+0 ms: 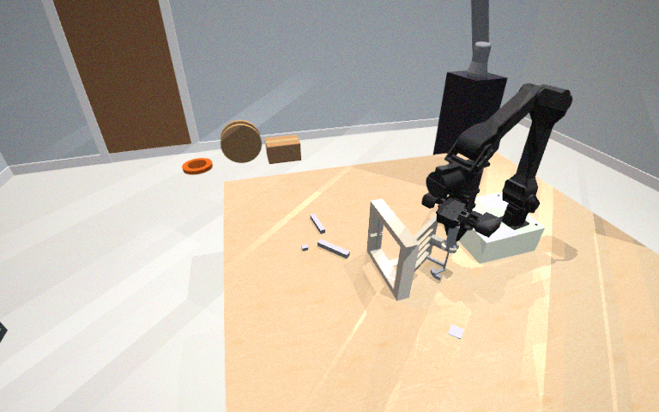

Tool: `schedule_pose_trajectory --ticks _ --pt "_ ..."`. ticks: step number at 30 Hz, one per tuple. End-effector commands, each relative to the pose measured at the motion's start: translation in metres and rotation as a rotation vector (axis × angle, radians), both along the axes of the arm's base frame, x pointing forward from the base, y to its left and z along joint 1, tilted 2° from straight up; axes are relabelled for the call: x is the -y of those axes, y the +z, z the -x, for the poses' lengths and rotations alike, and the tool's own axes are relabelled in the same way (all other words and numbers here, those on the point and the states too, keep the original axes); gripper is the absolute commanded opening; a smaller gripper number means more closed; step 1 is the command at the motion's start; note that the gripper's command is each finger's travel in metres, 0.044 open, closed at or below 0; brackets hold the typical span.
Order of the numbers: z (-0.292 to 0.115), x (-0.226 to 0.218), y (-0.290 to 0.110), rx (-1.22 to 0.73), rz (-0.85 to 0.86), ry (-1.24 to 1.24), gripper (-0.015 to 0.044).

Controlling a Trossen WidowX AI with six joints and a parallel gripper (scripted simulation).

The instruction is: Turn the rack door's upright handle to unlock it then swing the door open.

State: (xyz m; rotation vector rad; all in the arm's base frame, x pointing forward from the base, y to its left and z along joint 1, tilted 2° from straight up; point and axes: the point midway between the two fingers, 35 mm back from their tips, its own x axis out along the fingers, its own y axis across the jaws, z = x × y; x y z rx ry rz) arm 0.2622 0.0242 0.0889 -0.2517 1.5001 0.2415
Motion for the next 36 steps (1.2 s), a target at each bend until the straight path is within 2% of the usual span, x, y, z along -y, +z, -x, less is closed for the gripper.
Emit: schedule_pose_trajectory --ticks 1,36 --pt "0.000 -0.006 0.000 0.006 0.001 -0.085 0.0017" --pt "-0.014 -0.069 0.001 0.006 -0.034 -0.578 0.0017"
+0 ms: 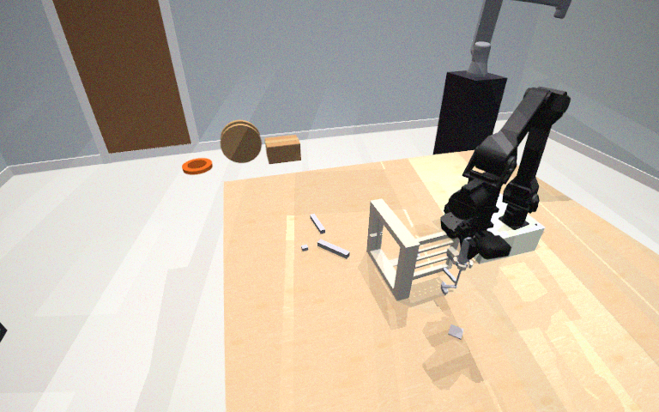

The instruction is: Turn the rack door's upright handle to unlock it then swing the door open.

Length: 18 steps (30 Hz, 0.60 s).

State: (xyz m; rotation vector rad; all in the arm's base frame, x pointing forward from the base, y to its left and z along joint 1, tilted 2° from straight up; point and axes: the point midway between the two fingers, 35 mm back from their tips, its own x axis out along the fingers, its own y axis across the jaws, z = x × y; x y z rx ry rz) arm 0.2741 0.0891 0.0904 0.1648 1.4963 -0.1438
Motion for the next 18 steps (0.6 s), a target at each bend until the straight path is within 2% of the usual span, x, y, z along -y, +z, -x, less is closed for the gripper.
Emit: schedule_pose_trajectory --ticks 1,16,18 --pt "-0.0026 -0.0049 -0.0005 -0.006 0.000 -0.066 0.0017" --pt "-0.0026 -0.0049 -0.0005 -0.006 0.000 -0.066 0.0017" --pt "-0.0026 -0.0049 -0.0005 -0.006 0.000 -0.066 0.0070"
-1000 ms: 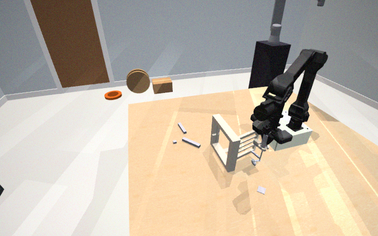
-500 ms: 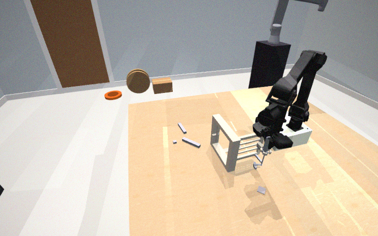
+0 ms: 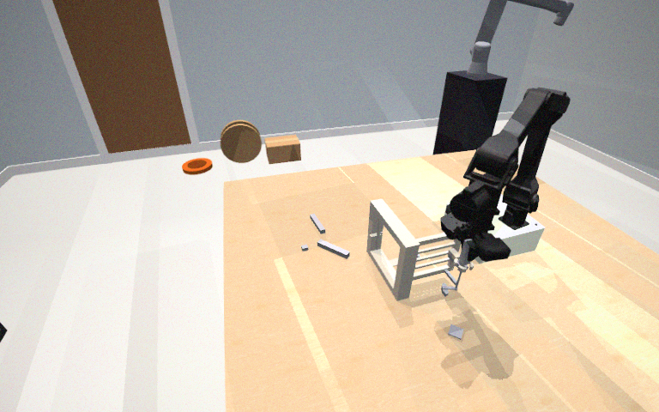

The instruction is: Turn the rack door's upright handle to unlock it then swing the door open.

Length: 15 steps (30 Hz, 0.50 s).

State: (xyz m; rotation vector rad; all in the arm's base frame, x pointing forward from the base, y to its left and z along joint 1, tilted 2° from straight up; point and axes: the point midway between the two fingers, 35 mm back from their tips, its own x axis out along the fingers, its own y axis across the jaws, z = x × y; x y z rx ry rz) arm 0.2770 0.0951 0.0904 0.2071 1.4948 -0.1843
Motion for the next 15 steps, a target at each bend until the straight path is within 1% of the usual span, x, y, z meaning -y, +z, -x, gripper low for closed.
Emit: schedule_pose_trajectory --ticks 1,8,9,15 --pt "0.0003 0.0011 -0.0005 -0.005 0.003 -0.013 0.0096" --pt "0.0003 0.0011 -0.0005 -0.005 0.003 -0.013 0.0280" --pt "0.0003 0.0011 -0.0005 -0.005 0.003 -0.013 0.0289" --pt "0.0000 0.0007 0.0062 -0.004 0.003 -0.013 0.0289"
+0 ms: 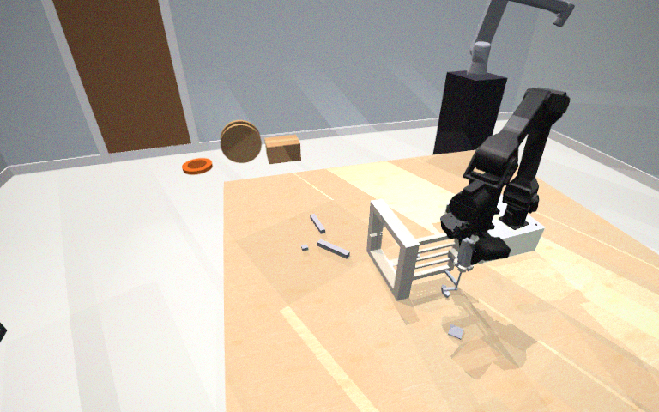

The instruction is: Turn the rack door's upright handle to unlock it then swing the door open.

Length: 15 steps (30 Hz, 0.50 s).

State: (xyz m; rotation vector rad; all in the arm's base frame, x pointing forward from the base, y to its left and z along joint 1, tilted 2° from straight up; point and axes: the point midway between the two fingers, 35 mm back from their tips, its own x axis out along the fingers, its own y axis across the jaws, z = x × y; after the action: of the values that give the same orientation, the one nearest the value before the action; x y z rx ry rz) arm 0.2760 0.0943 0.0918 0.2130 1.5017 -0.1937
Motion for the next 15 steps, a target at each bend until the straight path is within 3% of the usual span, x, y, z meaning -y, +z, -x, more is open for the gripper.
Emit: schedule_pose_trajectory --ticks 1,15 --pt "-0.001 0.000 0.006 0.004 0.002 -0.003 0.0289" --pt "-0.001 -0.001 0.027 0.004 0.002 -0.003 0.0289"
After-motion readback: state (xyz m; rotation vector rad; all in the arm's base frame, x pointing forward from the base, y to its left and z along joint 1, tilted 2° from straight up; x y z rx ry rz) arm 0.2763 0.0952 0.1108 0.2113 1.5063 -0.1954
